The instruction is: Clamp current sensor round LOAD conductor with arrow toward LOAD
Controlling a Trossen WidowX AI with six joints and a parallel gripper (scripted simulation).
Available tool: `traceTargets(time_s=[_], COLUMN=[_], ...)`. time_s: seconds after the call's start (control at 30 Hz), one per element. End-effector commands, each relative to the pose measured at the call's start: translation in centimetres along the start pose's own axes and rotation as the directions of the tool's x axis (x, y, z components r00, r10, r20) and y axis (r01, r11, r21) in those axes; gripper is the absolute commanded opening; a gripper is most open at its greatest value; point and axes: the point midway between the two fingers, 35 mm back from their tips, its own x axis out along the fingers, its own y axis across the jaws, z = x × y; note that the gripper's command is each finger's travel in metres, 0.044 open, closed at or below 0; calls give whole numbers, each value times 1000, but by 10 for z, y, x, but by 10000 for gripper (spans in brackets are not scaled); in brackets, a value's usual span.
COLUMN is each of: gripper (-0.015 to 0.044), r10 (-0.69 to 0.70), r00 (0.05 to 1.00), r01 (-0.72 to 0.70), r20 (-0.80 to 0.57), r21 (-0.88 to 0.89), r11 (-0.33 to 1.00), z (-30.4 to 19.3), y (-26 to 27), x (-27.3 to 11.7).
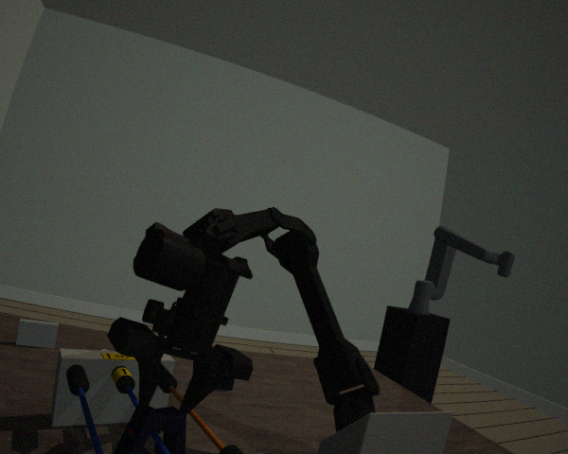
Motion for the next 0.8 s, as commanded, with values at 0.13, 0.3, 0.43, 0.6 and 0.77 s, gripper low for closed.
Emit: traceTargets(time_s=[0.13, 0.3, 0.43, 0.6, 0.77], gripper=[0, 0, 26, 157, 289], r10=[-88, -150, -154, -154, -154], r00=[996, 989, 988, 988, 988], r01=[88, 150, 154, 154, 154], r20=[-4, -2, 2, 2, 2], r21=[9, 8, 0, 0, 0], r11=[996, 989, 988, 988, 988], z=[1, 1, 1, 1, 1], y=[7, 11, 10, 10, 10], x=[1, 3, 4, 4, 4])
